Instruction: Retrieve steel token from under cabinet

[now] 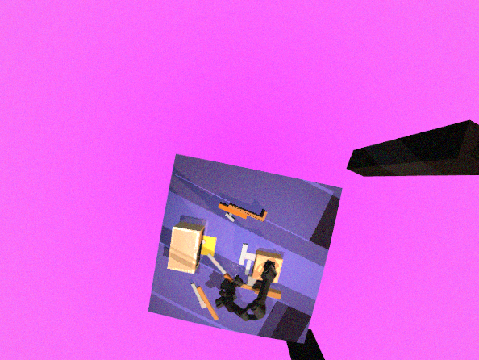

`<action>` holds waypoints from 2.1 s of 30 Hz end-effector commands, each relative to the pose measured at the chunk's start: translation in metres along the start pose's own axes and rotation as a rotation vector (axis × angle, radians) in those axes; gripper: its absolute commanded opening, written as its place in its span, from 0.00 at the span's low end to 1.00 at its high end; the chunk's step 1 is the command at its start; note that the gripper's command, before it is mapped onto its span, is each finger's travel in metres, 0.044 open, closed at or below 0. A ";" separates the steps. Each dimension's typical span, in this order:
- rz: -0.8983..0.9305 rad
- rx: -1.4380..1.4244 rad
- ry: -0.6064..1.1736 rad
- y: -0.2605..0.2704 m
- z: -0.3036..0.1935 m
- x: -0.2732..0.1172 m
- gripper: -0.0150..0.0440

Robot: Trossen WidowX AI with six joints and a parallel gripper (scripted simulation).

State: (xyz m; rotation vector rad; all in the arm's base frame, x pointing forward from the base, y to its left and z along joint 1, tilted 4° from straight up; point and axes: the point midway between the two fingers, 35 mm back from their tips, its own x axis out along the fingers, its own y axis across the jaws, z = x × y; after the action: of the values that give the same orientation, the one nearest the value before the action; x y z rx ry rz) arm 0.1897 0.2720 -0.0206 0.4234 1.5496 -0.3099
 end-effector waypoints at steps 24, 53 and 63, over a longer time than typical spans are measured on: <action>0.012 -0.002 0.000 0.017 0.008 -0.003 0.25; 0.006 0.002 0.000 0.015 0.030 -0.001 0.59; 0.012 0.002 -0.002 0.014 0.030 -0.001 0.71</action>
State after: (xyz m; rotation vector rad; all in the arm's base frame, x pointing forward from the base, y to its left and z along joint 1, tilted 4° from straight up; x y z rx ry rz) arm 0.2222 0.2709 -0.0209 0.4298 1.5470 -0.3059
